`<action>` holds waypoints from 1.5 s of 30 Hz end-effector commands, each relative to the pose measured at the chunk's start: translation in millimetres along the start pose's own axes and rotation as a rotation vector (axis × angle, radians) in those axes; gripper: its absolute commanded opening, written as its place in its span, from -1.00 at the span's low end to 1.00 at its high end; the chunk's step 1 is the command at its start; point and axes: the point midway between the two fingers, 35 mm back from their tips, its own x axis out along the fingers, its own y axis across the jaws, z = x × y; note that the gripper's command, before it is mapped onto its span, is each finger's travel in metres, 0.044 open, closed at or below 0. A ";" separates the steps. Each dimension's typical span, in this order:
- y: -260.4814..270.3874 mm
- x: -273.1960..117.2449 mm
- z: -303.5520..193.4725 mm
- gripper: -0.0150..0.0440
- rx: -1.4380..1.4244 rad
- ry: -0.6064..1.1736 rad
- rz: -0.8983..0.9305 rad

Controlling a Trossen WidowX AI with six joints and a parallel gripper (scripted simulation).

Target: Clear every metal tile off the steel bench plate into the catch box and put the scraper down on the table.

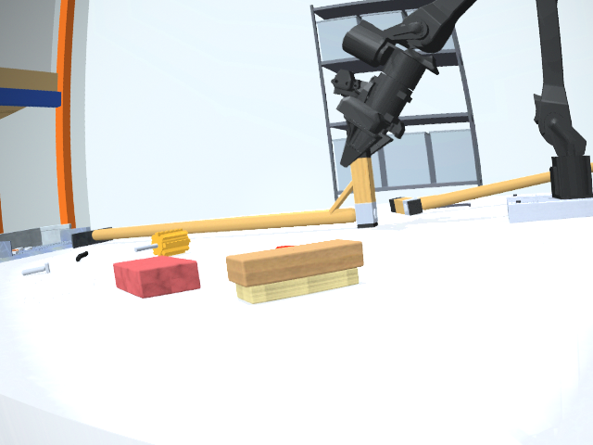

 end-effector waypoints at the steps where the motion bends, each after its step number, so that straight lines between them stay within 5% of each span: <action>1: 0.0 -0.5 0.4 -0.18 0.000 -0.001 0.000; 9: 0.0 -0.5 0.4 -0.49 0.000 -0.001 0.000; 45: 37.7 -3.2 -0.5 -0.49 -0.003 0.007 0.008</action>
